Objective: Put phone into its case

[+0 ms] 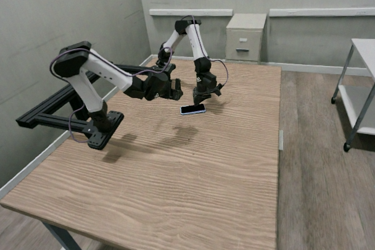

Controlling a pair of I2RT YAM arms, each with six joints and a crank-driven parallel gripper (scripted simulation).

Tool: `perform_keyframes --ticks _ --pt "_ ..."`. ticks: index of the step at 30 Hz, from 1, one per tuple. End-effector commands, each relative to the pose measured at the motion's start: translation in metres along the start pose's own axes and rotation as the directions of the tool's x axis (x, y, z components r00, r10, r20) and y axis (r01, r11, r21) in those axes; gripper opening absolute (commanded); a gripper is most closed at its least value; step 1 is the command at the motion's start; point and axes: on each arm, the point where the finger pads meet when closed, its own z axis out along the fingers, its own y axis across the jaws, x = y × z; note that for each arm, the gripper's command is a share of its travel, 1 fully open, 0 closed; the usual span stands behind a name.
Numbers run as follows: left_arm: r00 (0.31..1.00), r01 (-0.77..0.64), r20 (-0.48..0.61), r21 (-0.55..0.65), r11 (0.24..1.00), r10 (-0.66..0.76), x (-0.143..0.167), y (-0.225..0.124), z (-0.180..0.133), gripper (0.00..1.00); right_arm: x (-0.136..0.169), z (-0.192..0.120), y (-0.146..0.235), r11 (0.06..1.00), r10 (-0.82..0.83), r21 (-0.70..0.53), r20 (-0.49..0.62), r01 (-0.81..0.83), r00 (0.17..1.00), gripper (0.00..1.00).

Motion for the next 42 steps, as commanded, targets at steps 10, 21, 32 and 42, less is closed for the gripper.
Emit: perform_keyframes --ticks 10,21,32,42 --pt "1.000 0.002 0.011 0.021 1.000 -0.002 -0.035 -0.006 -0.009 0.37 0.000 0.024 0.001 0.996 0.016 0.082 0.050 -0.020 0.999 1.00" --pt "1.000 0.003 0.015 0.025 1.000 -0.003 -0.037 -0.006 0.009 0.37 -0.007 0.023 -0.002 0.996 0.003 0.088 0.064 -0.008 0.998 1.00" --pt "1.000 0.005 0.022 0.028 1.000 -0.005 -0.043 -0.009 0.020 0.37 -0.007 0.023 -0.002 0.996 0.002 0.089 0.064 -0.008 0.998 1.00" --pt "0.999 0.007 0.032 0.041 0.999 -0.008 -0.044 -0.010 0.011 0.37 -0.007 0.023 -0.002 0.996 0.002 0.089 0.065 -0.008 0.998 1.00"
